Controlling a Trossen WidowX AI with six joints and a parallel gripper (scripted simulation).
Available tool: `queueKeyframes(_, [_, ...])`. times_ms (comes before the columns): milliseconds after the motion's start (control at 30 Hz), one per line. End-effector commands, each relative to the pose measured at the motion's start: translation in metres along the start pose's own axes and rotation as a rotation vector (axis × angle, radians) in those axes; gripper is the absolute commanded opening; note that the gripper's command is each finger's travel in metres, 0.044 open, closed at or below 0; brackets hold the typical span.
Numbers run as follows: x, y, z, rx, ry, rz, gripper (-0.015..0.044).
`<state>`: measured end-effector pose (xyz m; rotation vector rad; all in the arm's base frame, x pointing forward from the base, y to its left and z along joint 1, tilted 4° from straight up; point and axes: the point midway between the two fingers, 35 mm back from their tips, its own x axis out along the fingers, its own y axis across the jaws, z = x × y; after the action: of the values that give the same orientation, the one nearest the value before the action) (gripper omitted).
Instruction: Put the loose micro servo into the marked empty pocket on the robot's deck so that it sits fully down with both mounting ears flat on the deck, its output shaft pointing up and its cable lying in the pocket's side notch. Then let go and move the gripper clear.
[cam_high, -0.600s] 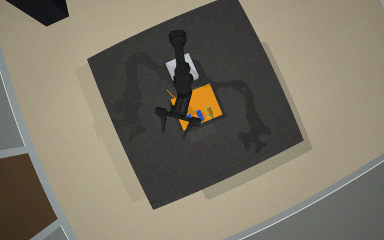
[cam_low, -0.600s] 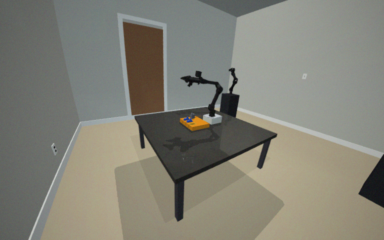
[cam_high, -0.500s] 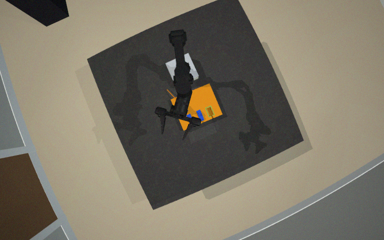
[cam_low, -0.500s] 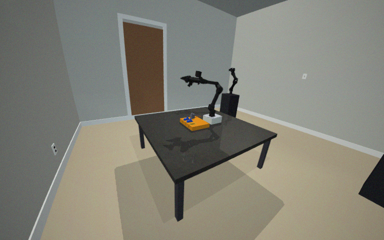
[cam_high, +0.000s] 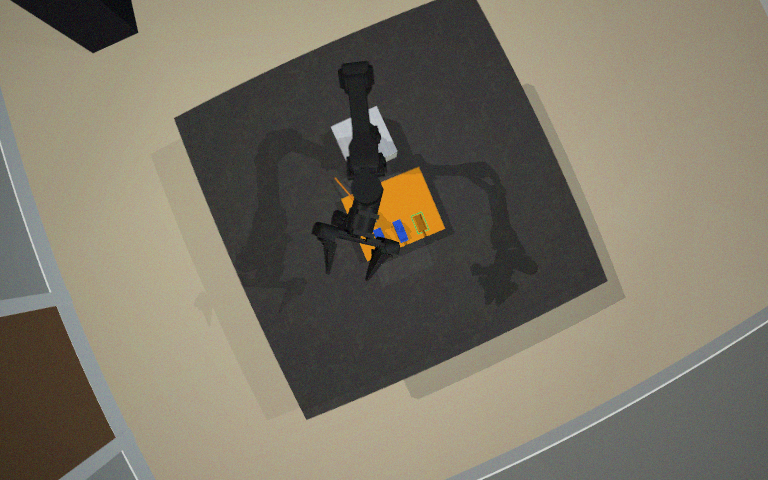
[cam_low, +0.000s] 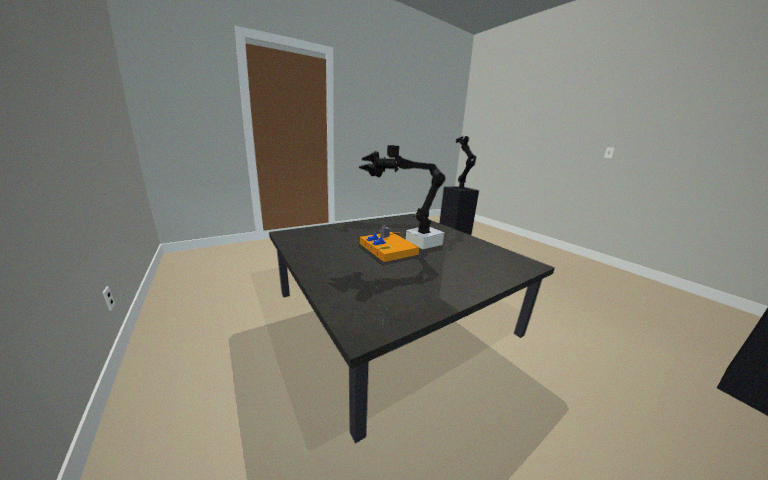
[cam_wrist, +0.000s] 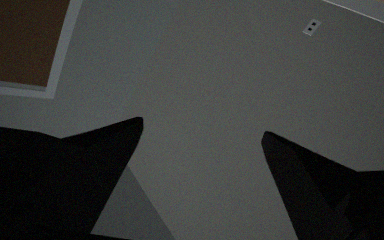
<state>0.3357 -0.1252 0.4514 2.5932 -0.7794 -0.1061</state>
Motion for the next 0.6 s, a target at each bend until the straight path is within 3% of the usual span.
queueKeyframes(0, [0.005, -0.009, 0.016, -0.137, -0.046, -0.037, 0.0440])
queueKeyframes(567, [0.010, -0.035, 0.066, -0.680, -0.165, -0.207, 0.0440])
